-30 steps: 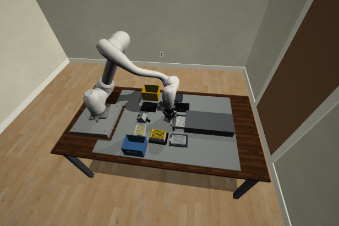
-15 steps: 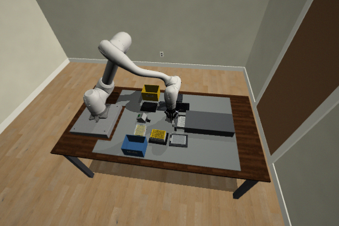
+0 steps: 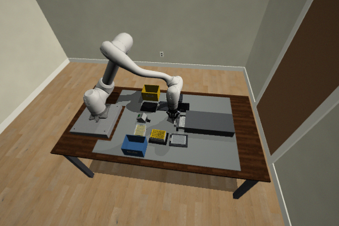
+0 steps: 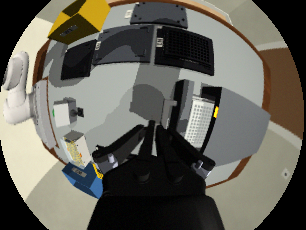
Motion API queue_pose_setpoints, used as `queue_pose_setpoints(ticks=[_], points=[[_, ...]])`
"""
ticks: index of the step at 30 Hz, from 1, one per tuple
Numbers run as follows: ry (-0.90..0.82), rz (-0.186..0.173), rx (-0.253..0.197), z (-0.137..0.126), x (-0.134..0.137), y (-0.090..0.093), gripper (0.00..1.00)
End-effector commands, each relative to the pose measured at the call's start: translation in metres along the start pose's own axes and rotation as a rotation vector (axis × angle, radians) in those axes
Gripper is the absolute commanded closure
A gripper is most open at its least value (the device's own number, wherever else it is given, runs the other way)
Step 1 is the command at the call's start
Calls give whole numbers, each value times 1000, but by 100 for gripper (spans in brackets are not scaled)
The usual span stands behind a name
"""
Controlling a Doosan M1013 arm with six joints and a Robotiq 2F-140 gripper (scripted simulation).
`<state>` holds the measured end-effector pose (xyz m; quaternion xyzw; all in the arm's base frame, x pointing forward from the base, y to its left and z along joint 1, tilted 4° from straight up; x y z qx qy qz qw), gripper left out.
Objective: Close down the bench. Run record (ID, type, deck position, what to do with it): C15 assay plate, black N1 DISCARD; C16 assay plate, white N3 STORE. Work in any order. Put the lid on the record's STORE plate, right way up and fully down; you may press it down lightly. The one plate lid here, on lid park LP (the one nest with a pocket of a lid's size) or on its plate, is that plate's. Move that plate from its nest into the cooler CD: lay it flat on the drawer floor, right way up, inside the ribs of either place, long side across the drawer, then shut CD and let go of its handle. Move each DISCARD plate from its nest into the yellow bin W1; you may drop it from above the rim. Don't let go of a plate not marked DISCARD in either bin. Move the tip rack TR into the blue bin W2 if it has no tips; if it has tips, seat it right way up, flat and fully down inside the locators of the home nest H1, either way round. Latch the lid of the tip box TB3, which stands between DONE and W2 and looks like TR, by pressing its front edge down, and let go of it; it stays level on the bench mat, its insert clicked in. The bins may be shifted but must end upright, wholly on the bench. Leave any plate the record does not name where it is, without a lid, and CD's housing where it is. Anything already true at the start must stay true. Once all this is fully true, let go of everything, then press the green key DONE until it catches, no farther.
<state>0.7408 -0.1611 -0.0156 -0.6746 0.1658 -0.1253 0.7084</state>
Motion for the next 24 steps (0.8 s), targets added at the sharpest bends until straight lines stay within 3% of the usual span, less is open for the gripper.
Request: queue_pose_setpoints(ticks=[1, 24], points=[[0, 0, 0, 1, 3, 0, 100], [0, 0, 0, 6, 27, 0, 100]])
Point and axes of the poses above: the point where the finger pads meet when closed, its own y axis out along the fingers, its own x axis across the jaws, z = x × y, the point moved 3 cm from there along -y, back along the fingers, and after that the axes turned 12 degrees about y, right-handed, at the moved point
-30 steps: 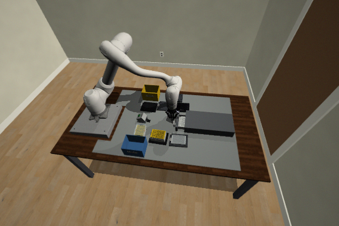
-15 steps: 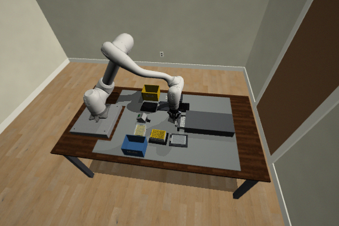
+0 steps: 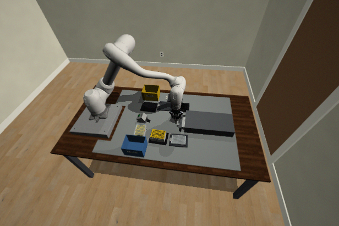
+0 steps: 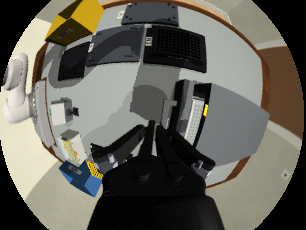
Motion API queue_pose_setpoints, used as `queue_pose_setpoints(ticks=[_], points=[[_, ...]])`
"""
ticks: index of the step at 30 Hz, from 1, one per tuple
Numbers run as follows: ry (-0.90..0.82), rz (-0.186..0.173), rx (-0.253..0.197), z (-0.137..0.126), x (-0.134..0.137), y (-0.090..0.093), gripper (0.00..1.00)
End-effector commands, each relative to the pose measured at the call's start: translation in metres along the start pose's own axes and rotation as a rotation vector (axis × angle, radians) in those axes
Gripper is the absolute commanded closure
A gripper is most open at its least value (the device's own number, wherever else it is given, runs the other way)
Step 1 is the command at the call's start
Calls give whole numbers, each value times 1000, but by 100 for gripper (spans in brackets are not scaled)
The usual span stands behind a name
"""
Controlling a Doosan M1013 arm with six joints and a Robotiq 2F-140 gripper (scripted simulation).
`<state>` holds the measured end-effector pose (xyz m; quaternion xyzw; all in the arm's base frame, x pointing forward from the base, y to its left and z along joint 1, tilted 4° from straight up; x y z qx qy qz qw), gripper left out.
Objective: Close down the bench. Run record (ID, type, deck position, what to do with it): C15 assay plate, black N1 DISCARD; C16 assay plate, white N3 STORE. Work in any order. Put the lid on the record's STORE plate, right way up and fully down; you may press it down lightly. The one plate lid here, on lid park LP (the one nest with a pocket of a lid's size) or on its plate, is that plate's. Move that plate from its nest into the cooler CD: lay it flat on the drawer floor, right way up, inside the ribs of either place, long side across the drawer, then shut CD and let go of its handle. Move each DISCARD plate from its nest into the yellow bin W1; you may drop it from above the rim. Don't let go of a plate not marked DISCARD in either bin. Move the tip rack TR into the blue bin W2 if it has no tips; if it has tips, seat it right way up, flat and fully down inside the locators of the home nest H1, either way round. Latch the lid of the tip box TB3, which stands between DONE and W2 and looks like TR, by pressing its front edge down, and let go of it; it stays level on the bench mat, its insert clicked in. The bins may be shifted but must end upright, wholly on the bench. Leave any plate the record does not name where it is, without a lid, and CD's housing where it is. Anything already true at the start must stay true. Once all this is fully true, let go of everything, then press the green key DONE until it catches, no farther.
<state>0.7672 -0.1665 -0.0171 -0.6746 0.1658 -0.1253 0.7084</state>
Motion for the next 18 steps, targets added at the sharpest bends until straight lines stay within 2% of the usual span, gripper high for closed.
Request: queue_pose_setpoints(ticks=[1, 18], points=[[0, 0, 0, 1, 2, 0, 100], [0, 0, 0, 5, 21, 0, 100]])
Point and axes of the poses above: the point where the finger pads meet when closed, its own y axis out along the fingers, its own x axis across the jaws, z = x × y, the point moved 3 cm from there along -y, back along the fingers, and after that the axes turned 12 degrees about y, right-handed, at the moved point
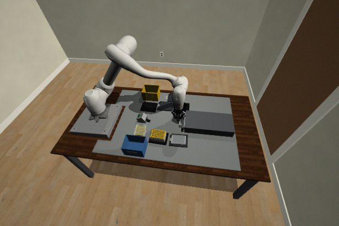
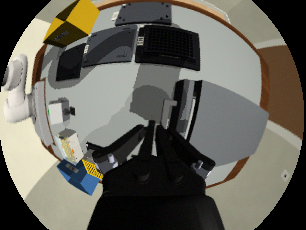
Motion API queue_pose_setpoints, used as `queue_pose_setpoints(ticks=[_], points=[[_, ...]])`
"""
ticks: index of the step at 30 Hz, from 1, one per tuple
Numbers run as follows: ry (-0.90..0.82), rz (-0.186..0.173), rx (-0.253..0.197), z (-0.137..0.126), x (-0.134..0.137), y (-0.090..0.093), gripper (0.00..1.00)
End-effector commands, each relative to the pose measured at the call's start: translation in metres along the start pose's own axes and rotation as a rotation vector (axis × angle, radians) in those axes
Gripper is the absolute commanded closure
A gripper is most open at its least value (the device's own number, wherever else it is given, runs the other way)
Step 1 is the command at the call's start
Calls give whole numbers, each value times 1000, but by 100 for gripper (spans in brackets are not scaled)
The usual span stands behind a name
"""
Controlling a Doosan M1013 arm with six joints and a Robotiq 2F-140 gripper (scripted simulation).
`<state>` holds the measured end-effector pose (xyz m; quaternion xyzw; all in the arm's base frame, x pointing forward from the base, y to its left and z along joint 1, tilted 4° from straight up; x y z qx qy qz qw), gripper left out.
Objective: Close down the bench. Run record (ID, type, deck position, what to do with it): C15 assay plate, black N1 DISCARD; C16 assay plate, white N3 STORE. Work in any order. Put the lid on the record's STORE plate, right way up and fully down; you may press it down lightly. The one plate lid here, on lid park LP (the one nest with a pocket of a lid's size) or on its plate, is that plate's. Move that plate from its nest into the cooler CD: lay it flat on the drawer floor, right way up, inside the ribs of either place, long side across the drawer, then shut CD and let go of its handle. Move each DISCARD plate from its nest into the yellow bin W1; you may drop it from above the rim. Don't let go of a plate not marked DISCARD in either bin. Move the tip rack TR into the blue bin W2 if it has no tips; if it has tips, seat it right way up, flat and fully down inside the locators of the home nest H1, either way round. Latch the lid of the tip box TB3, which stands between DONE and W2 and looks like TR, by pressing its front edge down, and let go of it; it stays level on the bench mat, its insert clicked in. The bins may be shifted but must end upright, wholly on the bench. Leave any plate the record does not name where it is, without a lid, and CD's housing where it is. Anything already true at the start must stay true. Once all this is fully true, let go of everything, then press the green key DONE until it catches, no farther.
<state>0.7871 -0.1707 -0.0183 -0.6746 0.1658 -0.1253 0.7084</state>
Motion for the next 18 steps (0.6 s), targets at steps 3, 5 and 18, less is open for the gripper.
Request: queue_pose_setpoints(ticks=[3, 5, 18], points=[[0, 0, 0, 1, 5, 0, 100], [0, 0, 0, 2, 8, 0, 100], [0, 0, 0, 2, 9, 0, 100]])
Point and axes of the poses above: the point where the finger pads meet when closed, its own y axis out along the fingers, its own x axis across the jaws, z = x × y, the point moved 3 cm from there along -y, back along the fingers, and after that the axes turned 12 degrees about y, right-handed, at the moved point
